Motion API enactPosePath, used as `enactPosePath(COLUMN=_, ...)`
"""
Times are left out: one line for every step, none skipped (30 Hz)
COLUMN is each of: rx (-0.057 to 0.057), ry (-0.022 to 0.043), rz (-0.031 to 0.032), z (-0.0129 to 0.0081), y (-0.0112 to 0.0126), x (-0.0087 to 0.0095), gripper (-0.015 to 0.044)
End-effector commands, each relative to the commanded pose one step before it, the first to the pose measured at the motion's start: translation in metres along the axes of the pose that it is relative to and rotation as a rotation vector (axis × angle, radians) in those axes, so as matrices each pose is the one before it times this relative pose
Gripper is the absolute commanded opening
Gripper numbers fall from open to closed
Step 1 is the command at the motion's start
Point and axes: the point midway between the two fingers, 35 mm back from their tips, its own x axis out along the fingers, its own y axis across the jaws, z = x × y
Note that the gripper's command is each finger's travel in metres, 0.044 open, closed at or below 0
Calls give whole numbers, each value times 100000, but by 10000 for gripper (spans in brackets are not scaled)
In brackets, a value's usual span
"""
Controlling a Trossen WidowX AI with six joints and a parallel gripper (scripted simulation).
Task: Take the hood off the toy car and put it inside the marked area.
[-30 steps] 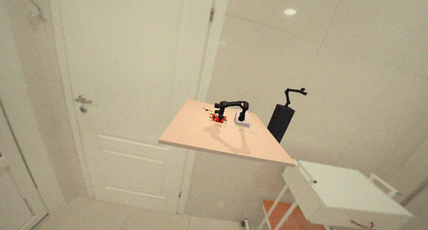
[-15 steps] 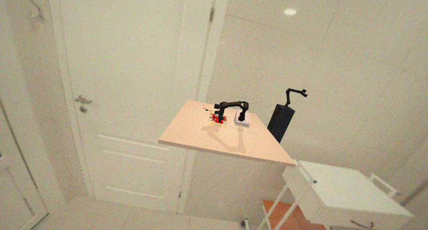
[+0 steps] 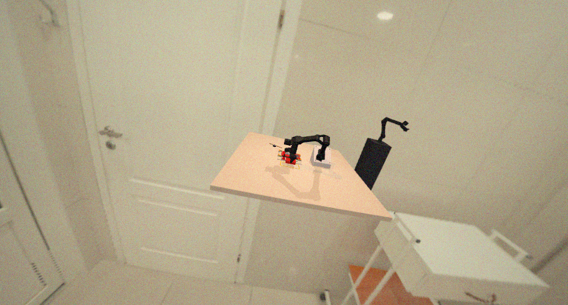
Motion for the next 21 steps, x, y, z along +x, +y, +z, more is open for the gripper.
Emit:
enactPosePath(rx=493, ry=216, rz=421, z=-81, y=2, x=314, gripper=0)
enactPosePath(rx=0, ry=2, rz=11, z=-7, y=3, x=55, gripper=0)
enactPosePath(rx=0, ry=2, rz=11, z=-7, y=3, x=55, gripper=0)
enactPosePath(rx=0, ry=2, rz=11, z=-7, y=3, x=55, gripper=0)
enactPosePath(rx=0, ry=2, rz=11, z=-7, y=3, x=55, gripper=0)
enactPosePath(rx=0, ry=2, rz=11, z=-7, y=3, x=55, gripper=0)
enactPosePath(rx=0, ry=2, rz=11, z=-8, y=3, x=55, gripper=0)
enactPosePath(rx=0, ry=2, rz=11, z=-8, y=3, x=54, gripper=0)
enactPosePath(rx=0, ry=2, rz=12, z=-8, y=3, x=54, gripper=0)
enactPosePath(rx=0, ry=2, rz=12, z=-8, y=3, x=54, gripper=0)
enactPosePath(rx=0, ry=2, rz=12, z=-8, y=3, x=54, gripper=0)
enactPosePath(rx=0, ry=2, rz=12, z=-8, y=3, x=54, gripper=0)
enactPosePath(rx=0, ry=2, rz=12, z=-8, y=3, x=54, gripper=0)
enactPosePath(rx=0, ry=2, rz=10, z=-7, y=2, x=44, gripper=0)
enactPosePath(rx=0, ry=1, rz=6, z=-4, y=1, x=27, gripper=0)
enactPosePath(rx=0, ry=0, rz=2, z=-1, y=0, x=9, gripper=0)
enactPosePath(rx=0, ry=0, rz=0, z=0, y=0, x=8, gripper=0)
enactPosePath(rx=0, ry=0, rz=0, z=1, y=0, x=16, gripper=0)
enactPosePath(rx=0, ry=0, rz=0, z=1, y=0, x=24, gripper=0)
enactPosePath(rx=0, ry=0, rz=0, z=1, y=0, x=33, gripper=0)
enactPosePath(rx=0, ry=0, rz=0, z=1, y=0, x=40, gripper=0)
